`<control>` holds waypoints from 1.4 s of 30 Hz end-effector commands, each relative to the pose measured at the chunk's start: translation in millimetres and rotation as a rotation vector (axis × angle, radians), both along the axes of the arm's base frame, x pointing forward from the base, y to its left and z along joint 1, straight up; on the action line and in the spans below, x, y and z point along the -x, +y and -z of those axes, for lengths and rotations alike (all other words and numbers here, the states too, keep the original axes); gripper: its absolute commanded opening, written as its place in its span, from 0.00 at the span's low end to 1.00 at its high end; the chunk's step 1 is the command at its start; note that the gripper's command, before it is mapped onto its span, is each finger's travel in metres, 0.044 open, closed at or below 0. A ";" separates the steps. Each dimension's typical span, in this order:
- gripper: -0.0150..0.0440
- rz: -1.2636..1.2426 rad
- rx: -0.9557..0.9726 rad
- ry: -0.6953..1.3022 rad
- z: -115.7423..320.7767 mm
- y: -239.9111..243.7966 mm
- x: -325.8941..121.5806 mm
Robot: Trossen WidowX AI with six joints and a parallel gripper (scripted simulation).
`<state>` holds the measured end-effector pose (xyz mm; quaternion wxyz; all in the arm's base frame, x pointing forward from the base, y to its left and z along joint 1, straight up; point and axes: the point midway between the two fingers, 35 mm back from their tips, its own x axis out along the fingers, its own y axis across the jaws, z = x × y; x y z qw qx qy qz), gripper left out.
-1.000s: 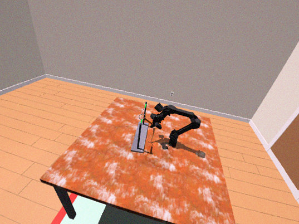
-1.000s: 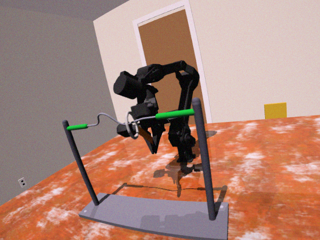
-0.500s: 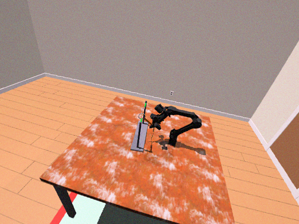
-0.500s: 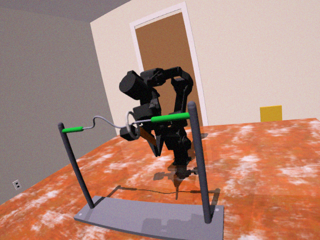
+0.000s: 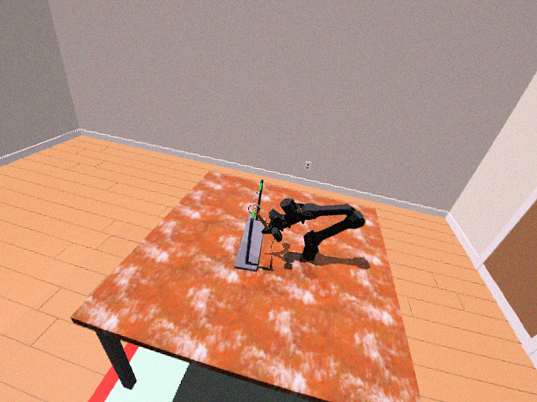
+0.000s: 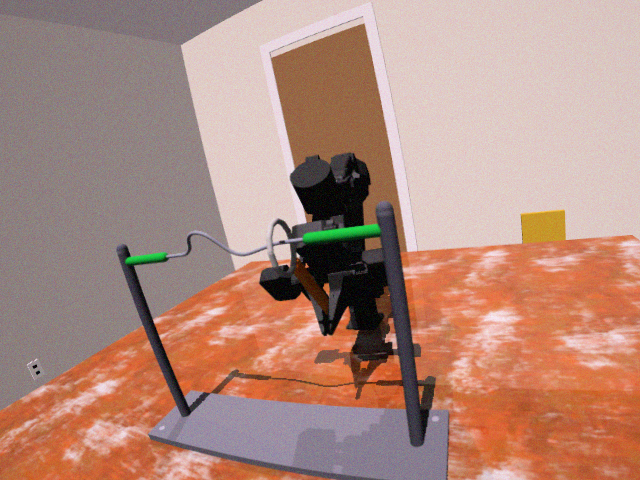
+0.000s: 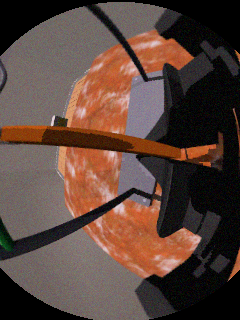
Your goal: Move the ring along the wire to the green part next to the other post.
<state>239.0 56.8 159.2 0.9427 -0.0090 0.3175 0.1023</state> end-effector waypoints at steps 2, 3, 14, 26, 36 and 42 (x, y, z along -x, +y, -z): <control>0.00 0.038 -0.005 -0.095 3.2 5.7 -7.5; 0.00 0.044 -0.005 -0.113 4.3 7.1 -9.5; 0.00 0.078 0.011 -0.152 6.2 18.6 -11.5; 0.00 0.086 0.015 -0.157 6.2 30.4 -10.2; 0.00 0.086 0.014 -0.160 6.1 40.3 -9.1; 0.00 0.086 0.013 -0.162 6.1 46.3 -8.4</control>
